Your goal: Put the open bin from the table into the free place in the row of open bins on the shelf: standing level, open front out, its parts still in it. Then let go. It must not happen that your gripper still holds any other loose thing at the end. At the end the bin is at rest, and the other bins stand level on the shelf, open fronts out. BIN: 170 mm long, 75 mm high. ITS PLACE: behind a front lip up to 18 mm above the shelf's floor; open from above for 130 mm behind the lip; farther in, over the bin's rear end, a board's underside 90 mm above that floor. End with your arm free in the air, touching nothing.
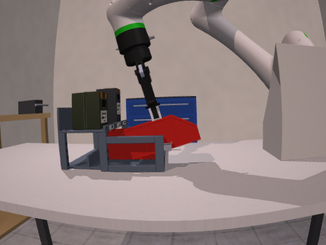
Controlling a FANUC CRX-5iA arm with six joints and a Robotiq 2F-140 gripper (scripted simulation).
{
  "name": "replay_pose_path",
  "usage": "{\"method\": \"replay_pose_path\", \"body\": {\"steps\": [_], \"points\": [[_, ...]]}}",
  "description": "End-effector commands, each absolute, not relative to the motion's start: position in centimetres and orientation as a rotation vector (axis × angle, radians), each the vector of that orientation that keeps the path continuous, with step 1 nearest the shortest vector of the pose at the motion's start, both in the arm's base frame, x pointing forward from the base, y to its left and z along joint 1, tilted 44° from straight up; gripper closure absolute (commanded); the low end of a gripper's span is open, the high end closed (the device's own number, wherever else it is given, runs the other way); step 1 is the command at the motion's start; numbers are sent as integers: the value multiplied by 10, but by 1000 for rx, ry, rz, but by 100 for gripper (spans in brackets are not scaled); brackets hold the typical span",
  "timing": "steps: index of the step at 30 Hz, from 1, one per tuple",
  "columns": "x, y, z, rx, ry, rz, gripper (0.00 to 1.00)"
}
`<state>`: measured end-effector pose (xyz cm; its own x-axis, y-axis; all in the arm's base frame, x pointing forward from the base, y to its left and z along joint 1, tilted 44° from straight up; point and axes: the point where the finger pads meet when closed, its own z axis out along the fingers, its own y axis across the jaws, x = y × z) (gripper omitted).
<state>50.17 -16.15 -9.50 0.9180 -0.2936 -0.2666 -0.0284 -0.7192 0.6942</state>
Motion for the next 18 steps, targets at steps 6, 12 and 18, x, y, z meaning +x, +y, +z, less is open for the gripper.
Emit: {"method": "replay_pose_path", "body": {"steps": [6,12,18], "points": [[502,-162,-96,2339,-228,-468,100],[502,-163,-96,2339,-228,-468,100],[501,-163,-97,2339,-228,-468,100]]}}
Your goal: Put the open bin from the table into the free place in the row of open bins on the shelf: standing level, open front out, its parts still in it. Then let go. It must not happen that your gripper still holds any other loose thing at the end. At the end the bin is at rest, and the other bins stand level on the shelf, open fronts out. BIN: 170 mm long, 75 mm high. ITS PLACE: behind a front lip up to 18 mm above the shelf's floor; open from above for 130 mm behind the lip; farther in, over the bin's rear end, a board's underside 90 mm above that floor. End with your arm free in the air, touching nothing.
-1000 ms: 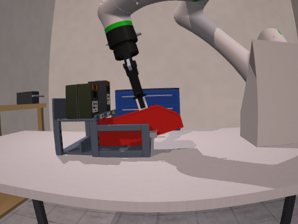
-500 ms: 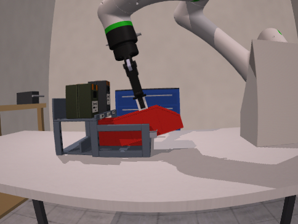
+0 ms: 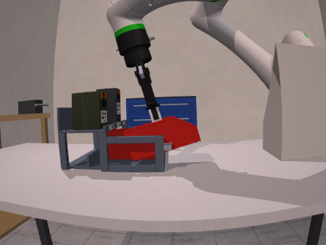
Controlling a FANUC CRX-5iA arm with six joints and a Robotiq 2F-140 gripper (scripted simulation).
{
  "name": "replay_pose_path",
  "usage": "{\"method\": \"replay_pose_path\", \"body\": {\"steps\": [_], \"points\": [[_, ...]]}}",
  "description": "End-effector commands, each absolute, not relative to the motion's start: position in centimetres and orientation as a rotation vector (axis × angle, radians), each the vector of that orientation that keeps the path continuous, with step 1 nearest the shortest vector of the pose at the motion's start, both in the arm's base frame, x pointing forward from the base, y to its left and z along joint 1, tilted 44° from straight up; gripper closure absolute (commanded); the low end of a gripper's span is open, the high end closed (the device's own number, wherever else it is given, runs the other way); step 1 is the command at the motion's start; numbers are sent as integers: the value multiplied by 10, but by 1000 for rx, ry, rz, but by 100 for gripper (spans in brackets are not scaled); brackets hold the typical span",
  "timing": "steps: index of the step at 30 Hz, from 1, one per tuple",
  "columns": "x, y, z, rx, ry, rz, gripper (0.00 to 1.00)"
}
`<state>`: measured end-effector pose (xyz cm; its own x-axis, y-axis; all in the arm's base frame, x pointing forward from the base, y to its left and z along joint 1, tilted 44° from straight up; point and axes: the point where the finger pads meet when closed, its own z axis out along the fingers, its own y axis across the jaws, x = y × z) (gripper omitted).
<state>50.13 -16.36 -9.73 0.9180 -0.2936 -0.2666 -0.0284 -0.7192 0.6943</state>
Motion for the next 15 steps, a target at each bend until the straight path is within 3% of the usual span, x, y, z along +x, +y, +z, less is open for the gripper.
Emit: {"method": "replay_pose_path", "body": {"steps": [1,15], "points": [[501,-164,-97,2339,-228,-468,100],[501,-167,-101,2339,-228,-468,100]]}}
